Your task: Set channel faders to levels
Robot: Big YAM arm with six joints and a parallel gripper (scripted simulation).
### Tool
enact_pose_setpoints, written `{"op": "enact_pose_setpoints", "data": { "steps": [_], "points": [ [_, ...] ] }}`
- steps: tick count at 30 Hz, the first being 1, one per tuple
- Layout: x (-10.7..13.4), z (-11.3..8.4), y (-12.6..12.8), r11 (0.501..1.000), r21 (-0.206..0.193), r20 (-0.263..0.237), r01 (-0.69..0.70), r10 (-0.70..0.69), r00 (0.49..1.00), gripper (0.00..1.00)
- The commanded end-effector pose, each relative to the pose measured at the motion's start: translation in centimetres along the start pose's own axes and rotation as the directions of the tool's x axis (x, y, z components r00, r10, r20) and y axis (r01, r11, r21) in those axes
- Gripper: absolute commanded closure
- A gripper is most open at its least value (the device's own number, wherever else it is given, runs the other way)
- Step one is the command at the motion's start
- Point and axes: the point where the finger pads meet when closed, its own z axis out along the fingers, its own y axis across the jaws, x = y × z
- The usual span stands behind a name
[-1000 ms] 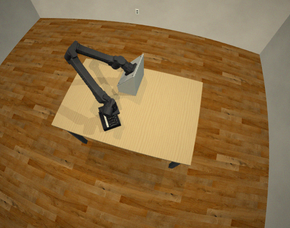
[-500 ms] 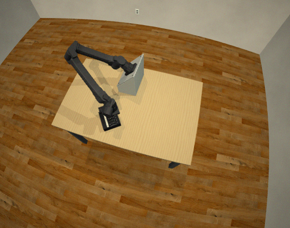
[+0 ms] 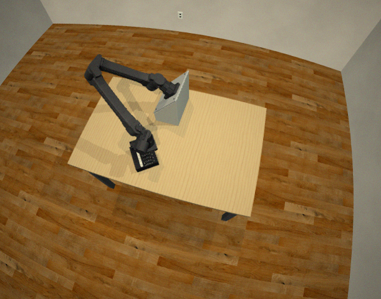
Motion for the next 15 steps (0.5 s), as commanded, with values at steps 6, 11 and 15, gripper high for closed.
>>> {"op": "enact_pose_setpoints", "data": {
  "steps": [6,11,15],
  "points": [
    [0.20,0.98,-0.20,1.000,0.012,-0.001,0.009,-0.009,1.000,1.00],
    [0.33,0.91,-0.18,1.000,0.011,-0.001,0.012,-0.012,1.000,1.00],
    [0.23,0.89,-0.09,1.000,0.010,0.000,0.009,-0.009,1.000,1.00]
  ]
}}
